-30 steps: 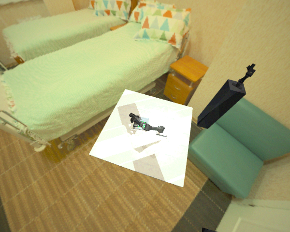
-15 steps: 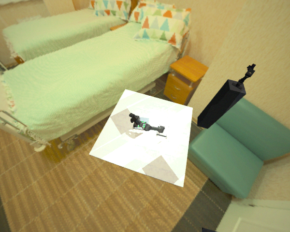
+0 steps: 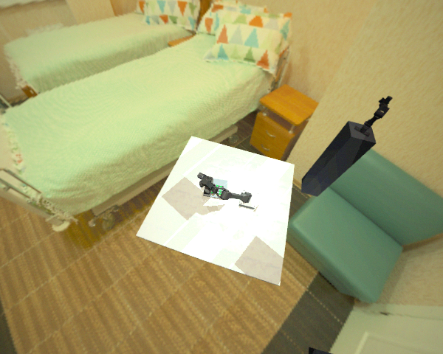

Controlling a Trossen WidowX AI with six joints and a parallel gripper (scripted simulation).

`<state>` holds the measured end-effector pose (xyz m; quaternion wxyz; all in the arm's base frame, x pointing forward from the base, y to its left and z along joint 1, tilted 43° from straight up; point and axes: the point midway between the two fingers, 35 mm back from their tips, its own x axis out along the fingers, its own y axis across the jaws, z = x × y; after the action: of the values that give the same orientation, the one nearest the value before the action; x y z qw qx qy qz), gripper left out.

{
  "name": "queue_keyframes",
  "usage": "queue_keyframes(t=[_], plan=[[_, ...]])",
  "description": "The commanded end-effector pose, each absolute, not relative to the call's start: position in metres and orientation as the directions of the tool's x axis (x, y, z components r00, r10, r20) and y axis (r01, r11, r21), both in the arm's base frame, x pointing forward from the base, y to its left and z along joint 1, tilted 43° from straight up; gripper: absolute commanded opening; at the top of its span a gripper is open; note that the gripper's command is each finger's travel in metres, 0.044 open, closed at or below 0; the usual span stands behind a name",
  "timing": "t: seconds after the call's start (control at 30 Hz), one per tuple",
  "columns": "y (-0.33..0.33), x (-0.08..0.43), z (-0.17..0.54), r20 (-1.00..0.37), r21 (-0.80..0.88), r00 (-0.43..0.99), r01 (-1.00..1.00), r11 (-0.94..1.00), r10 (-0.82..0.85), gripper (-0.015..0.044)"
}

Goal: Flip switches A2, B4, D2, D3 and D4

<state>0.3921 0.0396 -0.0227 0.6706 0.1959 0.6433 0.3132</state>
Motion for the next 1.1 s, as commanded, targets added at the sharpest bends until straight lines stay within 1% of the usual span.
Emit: queue_keyframes(t=[0.0,0.33,0.4,0.5,0.67,0.73,0.87,1.07], plan=[[0.041,0.392,-0.023,-0.736,0.67,-0.024,-0.165,0.723,0.677,0.0],[0.042,0.392,-0.024,-0.736,0.67,-0.024,-0.165,0.723,0.677,0.0],[0.031,0.393,-0.014,-0.739,0.666,-0.019,-0.168,0.727,0.673,0.0],[0.0,0.391,0.02,-0.736,0.668,0.0,-0.165,0.726,0.677,0.0],[-0.003,0.391,0.023,-0.735,0.668,0.002,-0.165,0.725,0.678,0.0],[-0.012,0.384,0.015,-0.737,0.667,0.002,-0.164,0.727,0.676,0.0],[-0.05,0.345,-0.02,-0.738,0.666,0.0,-0.163,0.728,0.675,0.0],[-0.051,0.342,-0.024,-0.738,0.666,0.001,-0.163,0.728,0.675,0.0]])
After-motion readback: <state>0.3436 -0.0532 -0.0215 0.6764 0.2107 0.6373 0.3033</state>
